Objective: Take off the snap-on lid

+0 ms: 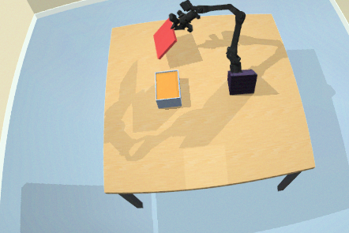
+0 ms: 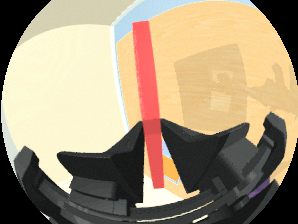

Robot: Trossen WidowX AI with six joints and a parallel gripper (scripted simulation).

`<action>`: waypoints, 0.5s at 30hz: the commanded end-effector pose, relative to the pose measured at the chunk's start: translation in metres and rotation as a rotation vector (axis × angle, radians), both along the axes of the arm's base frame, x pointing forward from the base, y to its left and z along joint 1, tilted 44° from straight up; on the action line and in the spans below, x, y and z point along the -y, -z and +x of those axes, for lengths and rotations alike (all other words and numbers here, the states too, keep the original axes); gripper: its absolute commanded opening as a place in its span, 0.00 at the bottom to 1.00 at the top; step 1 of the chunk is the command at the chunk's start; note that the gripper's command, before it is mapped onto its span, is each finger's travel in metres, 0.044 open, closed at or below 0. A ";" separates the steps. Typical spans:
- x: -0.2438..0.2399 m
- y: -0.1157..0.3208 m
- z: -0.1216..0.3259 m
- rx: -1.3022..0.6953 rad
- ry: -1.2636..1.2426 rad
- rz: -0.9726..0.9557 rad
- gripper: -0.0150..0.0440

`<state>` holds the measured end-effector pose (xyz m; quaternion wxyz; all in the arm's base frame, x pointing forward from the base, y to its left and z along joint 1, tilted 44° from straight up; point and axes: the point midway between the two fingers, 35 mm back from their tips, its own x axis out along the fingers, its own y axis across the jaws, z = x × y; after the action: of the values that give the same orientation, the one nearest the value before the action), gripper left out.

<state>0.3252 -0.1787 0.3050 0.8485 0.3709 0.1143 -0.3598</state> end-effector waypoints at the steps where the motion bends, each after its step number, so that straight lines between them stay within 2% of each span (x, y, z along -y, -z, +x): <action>1: 0.000 0.005 0.000 0.002 -0.015 0.002 0.25; 15: 0.010 0.016 -0.001 0.002 -0.015 0.001 0.25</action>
<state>0.3225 -0.1891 0.2919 0.8485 0.3706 0.1142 -0.3602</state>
